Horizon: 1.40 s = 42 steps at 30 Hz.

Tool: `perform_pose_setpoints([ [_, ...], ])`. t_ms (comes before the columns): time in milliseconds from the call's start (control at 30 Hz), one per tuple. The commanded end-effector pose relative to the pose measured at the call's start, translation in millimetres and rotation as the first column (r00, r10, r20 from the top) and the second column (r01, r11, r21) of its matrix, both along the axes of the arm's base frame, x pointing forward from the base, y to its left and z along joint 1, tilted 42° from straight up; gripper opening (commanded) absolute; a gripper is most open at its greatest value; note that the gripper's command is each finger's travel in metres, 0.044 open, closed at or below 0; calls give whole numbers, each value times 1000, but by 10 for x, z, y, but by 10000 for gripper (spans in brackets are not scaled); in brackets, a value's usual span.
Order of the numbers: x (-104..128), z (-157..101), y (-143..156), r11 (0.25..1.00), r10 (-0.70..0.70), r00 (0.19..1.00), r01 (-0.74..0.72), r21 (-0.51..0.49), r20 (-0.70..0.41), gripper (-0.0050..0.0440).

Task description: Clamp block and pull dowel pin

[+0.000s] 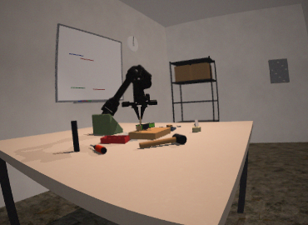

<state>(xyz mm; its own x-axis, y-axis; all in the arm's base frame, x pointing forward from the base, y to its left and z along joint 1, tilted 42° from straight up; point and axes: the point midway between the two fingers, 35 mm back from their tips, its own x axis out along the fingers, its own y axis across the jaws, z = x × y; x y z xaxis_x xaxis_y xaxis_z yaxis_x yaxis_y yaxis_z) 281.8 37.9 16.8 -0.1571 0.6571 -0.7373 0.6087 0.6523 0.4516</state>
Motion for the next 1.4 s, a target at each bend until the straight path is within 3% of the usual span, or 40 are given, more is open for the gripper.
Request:
perform_pose_setpoints([
  [0,5,9,-15,1000,5,1000,-5,-5,5,0],
  [1367,115,-253,-506,990,-135,985,130,-49,-110,0],
])
